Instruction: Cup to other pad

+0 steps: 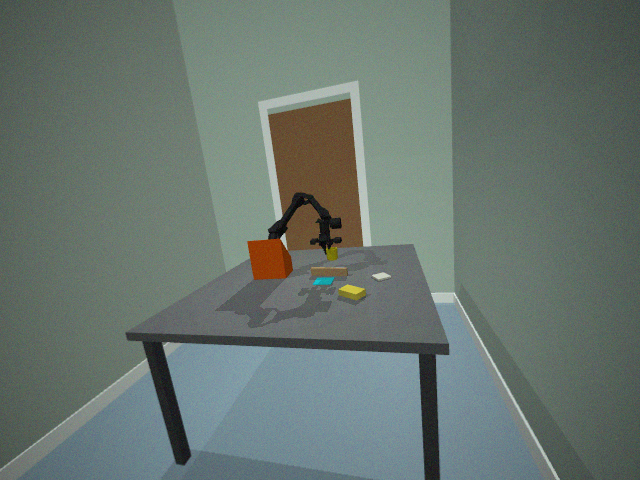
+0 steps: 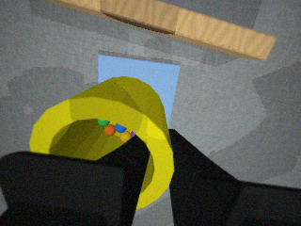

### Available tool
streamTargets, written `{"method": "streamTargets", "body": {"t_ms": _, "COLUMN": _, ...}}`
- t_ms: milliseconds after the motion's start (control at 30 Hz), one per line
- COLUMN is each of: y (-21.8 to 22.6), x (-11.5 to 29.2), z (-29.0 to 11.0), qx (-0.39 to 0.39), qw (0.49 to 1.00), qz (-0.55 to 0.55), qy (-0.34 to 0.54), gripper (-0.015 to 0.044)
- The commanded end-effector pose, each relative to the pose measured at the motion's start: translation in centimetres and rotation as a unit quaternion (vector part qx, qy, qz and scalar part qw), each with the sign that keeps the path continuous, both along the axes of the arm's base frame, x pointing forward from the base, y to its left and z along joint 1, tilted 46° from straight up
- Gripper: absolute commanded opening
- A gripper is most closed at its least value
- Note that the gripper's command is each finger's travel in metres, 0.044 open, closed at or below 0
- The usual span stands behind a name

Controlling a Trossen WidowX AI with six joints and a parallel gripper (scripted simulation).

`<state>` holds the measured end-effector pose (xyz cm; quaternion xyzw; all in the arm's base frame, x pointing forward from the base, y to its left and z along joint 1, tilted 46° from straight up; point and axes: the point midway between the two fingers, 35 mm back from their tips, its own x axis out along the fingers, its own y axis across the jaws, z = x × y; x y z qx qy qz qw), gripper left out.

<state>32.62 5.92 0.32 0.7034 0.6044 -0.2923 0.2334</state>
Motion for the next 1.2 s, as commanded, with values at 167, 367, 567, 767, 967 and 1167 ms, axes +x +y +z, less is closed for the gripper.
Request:
{"method": "streamTargets", "body": {"t_ms": 167, "y": 0.0, "x": 0.0, "z": -0.1, "qx": 0.000, "qw": 1.000, "qz": -0.001, "qy": 0.001, "gripper": 0.0000}}
{"method": "streamTargets", "body": {"t_ms": 367, "y": -0.9, "x": -0.3, "z": -0.9, "qx": 0.000, "qw": 1.000, "qz": -0.001, "qy": 0.000, "gripper": 0.0000}}
{"method": "streamTargets", "body": {"t_ms": 567, "y": -2.1, "x": -0.7, "z": -2.0, "qx": 0.000, "qw": 1.000, "qz": 0.000, "qy": -0.002, "gripper": 0.0000}}
{"method": "streamTargets", "body": {"t_ms": 767, "y": -3.3, "x": -1.0, "z": -3.2, "qx": 0.000, "qw": 1.000, "qz": 0.000, "qy": -0.002, "gripper": 0.0000}}
{"method": "streamTargets", "body": {"t_ms": 967, "y": -4.4, "x": -1.4, "z": -4.3, "qx": 0.000, "qw": 1.000, "qz": 0.000, "qy": -0.003, "gripper": 0.0000}}
{"method": "streamTargets", "body": {"t_ms": 1167, "y": -5.6, "x": -1.8, "z": -5.4, "qx": 0.000, "qw": 1.000, "qz": 0.000, "qy": -0.003, "gripper": 0.0000}}
